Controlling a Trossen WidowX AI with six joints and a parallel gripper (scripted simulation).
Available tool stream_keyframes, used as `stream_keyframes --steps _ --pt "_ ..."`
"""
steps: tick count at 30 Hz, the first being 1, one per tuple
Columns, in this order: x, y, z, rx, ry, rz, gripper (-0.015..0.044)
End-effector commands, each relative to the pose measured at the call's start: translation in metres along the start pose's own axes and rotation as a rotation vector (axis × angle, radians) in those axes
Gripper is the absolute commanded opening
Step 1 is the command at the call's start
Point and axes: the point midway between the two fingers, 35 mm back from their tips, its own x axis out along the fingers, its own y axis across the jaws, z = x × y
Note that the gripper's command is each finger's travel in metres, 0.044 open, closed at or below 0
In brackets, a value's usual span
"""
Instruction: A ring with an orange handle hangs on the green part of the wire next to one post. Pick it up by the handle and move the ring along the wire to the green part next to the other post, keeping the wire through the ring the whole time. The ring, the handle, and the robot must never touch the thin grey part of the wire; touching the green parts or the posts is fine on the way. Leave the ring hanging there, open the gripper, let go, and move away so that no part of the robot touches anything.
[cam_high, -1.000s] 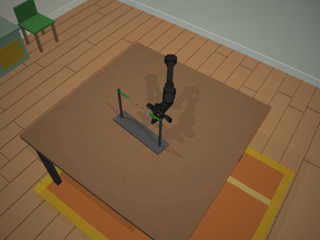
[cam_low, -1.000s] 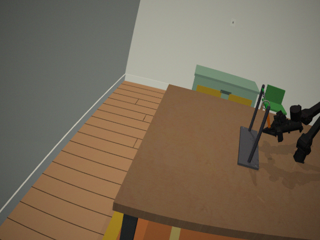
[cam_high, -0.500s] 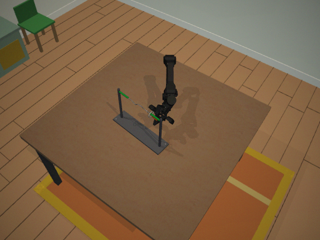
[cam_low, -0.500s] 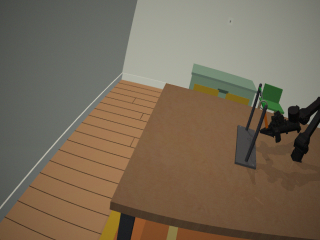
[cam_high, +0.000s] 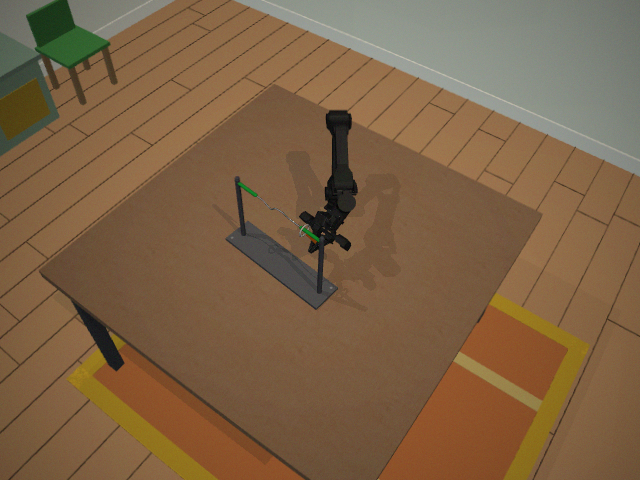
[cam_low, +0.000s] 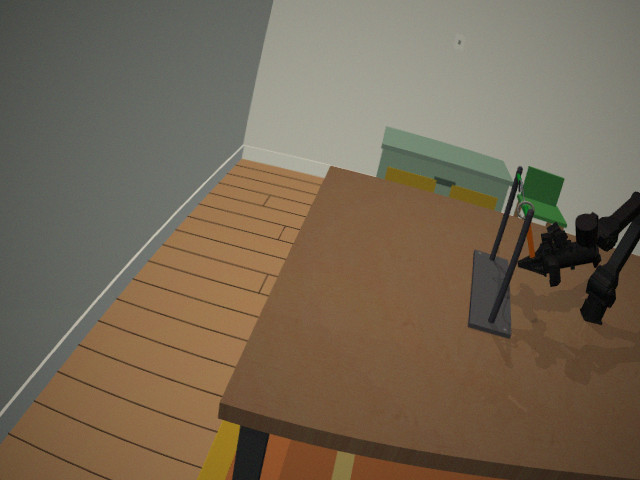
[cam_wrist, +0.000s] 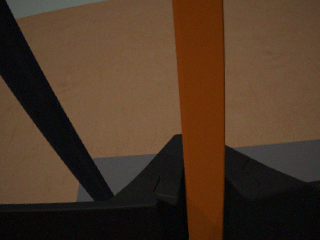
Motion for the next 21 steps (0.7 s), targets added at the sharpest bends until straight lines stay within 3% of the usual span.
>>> stream_keyframes --steps 1,21 --pt "0.0033 -0.0004 -0.0063 0.000 0.002 -0.007 -0.0150" --pt "0.0043 -0.0004 -0.0083 0.000 0.002 -0.007 -0.0150"
